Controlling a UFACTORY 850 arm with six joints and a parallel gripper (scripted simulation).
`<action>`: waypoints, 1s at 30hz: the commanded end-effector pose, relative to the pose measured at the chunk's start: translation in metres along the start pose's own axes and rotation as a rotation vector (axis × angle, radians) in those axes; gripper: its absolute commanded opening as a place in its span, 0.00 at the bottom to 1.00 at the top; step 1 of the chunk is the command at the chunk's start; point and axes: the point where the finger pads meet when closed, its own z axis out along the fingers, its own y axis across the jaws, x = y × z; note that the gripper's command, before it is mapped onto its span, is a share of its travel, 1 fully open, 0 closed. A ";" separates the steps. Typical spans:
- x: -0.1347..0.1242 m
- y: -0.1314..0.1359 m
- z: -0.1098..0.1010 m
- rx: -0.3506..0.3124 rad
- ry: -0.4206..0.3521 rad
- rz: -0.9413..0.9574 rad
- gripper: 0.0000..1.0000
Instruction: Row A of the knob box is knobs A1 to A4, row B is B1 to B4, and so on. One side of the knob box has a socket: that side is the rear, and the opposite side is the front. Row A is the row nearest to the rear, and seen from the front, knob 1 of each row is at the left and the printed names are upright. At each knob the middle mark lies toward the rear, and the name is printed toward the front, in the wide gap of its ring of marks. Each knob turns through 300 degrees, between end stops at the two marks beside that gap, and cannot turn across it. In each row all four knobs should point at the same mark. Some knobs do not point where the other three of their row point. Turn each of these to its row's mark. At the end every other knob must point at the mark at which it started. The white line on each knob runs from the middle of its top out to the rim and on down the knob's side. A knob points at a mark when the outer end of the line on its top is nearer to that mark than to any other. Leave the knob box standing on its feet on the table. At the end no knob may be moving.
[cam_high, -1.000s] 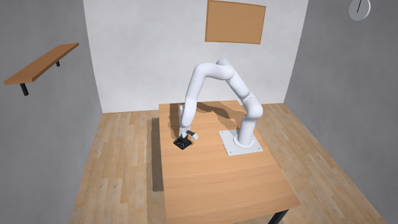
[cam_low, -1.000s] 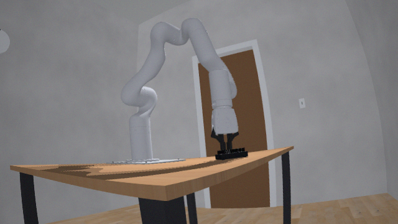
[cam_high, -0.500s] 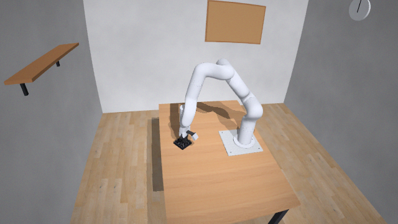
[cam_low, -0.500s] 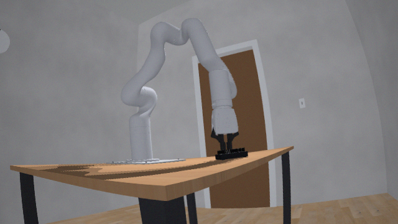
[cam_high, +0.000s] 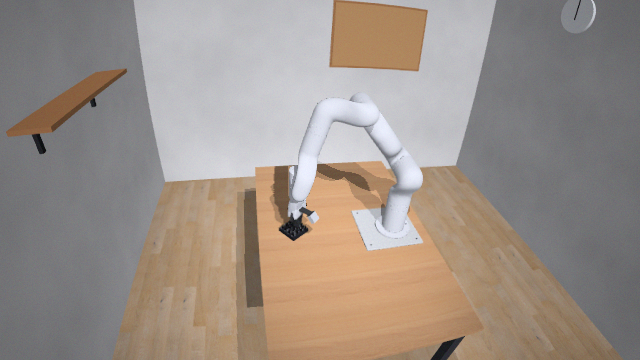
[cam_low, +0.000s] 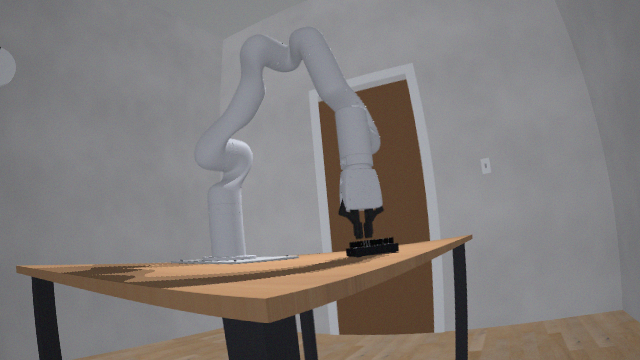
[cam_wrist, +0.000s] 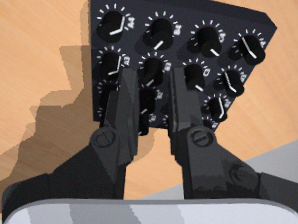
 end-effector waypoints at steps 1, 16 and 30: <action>-0.001 0.001 -0.013 -0.001 -0.001 0.000 0.19; -0.001 0.001 -0.023 -0.001 -0.001 0.000 0.19; -0.003 0.003 -0.024 -0.001 -0.001 0.094 0.19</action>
